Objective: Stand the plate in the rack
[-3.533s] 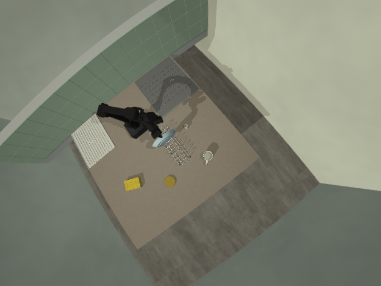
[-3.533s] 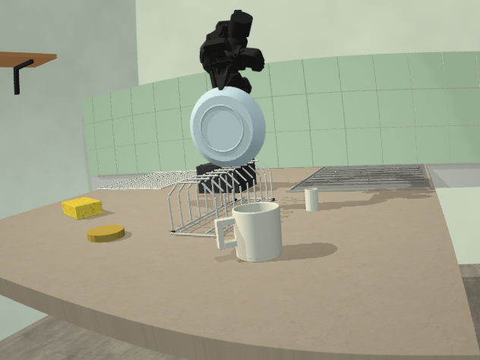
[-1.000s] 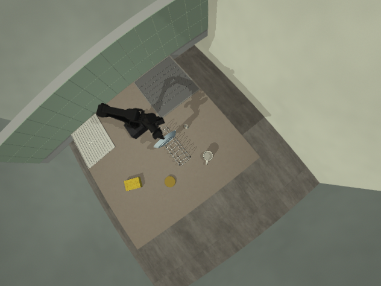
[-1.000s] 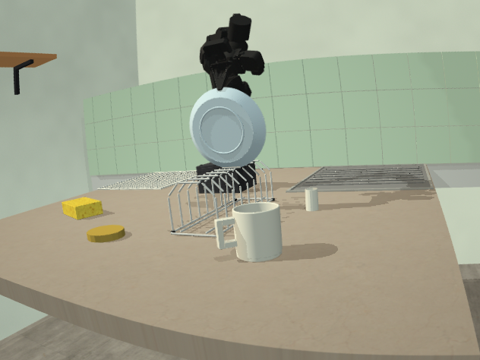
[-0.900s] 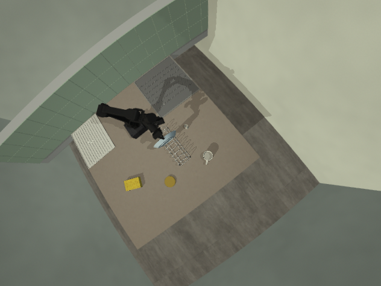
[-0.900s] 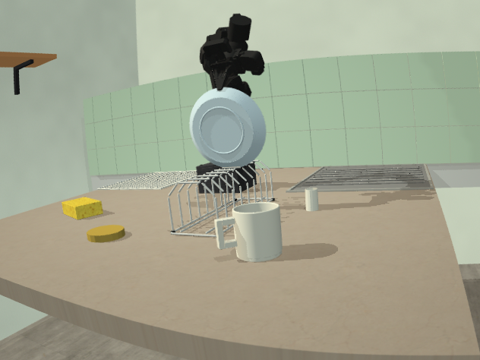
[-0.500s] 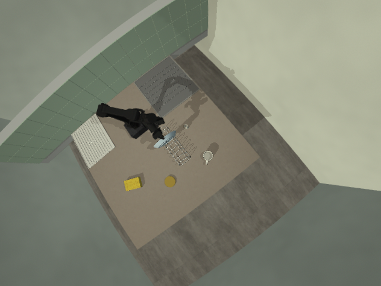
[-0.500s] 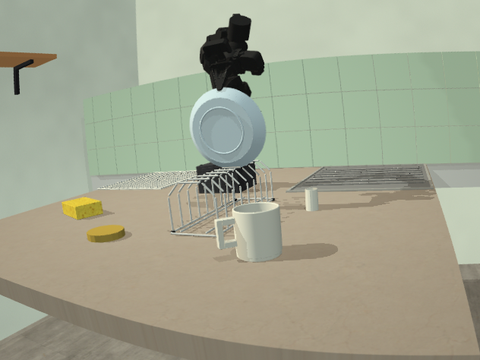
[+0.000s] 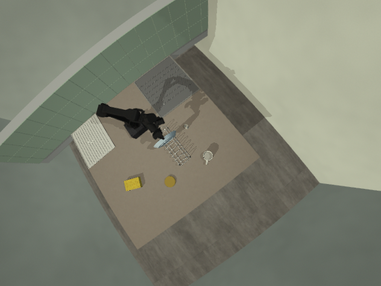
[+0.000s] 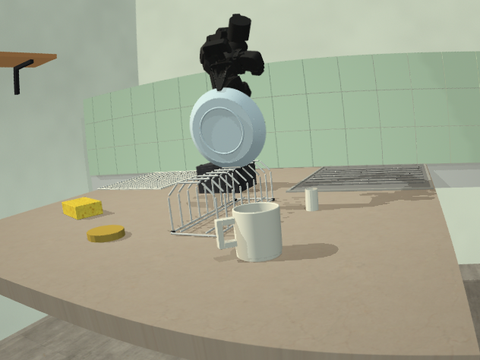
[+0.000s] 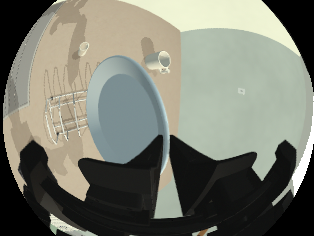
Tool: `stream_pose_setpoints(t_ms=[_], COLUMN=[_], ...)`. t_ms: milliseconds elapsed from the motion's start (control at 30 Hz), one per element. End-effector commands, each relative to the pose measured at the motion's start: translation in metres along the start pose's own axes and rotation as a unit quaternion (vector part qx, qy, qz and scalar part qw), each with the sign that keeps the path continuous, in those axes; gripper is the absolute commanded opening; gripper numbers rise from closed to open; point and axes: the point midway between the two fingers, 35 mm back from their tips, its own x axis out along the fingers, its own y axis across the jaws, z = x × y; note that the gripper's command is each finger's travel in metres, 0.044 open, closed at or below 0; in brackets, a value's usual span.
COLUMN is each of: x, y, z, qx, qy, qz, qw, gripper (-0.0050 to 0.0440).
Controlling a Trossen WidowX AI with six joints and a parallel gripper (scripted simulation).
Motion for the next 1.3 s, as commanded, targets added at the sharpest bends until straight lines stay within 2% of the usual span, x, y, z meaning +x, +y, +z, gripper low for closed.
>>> stream_pose_setpoints(t_ms=[0, 1267], x=[0.000, -0.020], y=[0.000, -0.023], z=[0.000, 0.001], qx=[0.000, -0.004], qy=[0.000, -0.001], qz=[0.000, 0.013], qw=[1.000, 1.000], gripper=[0.0000, 0.0000])
